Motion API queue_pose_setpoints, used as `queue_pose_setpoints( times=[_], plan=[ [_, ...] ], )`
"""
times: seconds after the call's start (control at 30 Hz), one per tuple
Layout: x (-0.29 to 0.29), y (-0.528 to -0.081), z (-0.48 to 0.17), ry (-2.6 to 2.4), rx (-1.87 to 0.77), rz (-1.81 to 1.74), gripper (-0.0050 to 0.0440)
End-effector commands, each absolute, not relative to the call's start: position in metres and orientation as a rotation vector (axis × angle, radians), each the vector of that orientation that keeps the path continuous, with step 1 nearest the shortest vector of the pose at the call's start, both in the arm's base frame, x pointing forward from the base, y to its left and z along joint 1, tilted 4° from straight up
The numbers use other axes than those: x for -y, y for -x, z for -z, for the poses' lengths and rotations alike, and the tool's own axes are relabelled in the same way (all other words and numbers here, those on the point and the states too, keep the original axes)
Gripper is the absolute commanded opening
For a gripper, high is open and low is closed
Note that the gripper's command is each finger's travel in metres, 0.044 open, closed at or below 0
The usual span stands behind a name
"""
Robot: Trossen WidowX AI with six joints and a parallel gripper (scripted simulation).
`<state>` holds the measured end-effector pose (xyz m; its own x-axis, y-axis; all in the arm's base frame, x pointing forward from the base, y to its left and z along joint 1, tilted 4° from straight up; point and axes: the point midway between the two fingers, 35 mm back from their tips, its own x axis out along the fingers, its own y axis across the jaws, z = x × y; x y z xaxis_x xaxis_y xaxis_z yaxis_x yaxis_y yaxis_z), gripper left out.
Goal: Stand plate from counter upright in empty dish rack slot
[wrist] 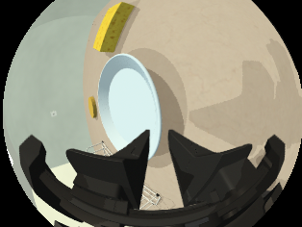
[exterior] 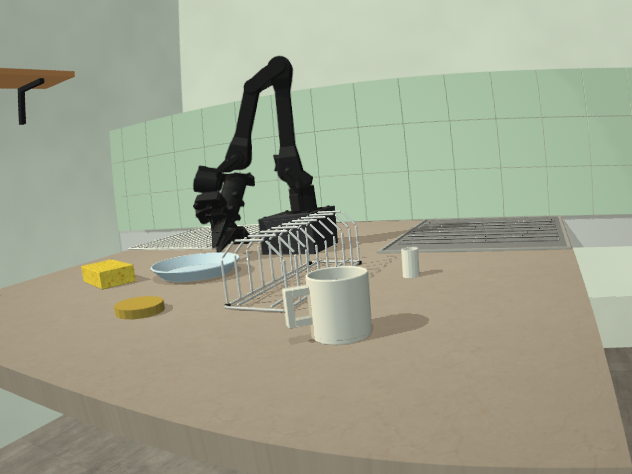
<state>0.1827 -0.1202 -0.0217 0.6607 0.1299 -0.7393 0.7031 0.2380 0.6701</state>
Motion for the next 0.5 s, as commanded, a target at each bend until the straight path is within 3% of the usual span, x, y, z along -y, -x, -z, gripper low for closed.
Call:
queue_pose_setpoints(
  times=[0.0, 0.47],
  plan=[
    [0.1194, -0.1827, 0.0234, -1.301, -0.8, 0.459, 0.0092],
    [0.1191, -0.1842, 0.0252, -1.301, -0.8, 0.459, 0.0092]
  ],
)
